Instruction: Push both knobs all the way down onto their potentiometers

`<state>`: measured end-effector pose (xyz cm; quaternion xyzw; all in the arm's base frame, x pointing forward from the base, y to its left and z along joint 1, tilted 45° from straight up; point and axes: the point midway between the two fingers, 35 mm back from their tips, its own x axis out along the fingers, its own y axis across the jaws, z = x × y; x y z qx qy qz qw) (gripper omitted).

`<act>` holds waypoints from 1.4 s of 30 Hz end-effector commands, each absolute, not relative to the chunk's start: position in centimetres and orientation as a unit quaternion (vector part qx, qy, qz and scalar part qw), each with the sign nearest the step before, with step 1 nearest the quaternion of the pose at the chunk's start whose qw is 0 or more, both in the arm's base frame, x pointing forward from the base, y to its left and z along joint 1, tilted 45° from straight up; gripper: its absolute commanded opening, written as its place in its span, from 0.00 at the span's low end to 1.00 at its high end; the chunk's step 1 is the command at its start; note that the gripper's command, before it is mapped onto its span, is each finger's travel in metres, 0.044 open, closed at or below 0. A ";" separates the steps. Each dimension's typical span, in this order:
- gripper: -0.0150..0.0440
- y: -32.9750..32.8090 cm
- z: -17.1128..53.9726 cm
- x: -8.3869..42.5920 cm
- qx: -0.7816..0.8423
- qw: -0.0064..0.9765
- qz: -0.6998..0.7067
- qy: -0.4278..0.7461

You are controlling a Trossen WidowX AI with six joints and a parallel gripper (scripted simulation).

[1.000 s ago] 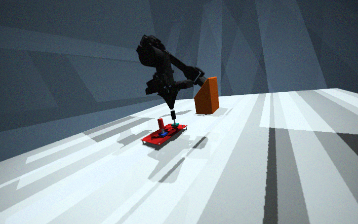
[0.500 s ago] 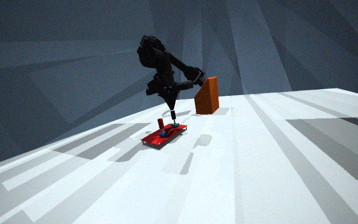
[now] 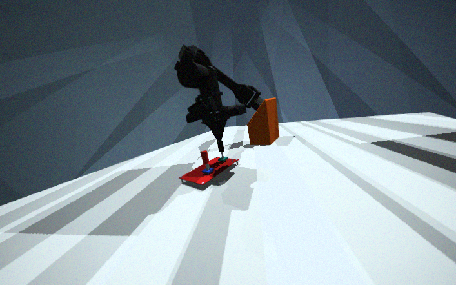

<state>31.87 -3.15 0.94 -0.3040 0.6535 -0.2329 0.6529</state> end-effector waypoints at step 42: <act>0.25 -4.0 0.1 31.9 -0.307 0.652 -0.232 0.653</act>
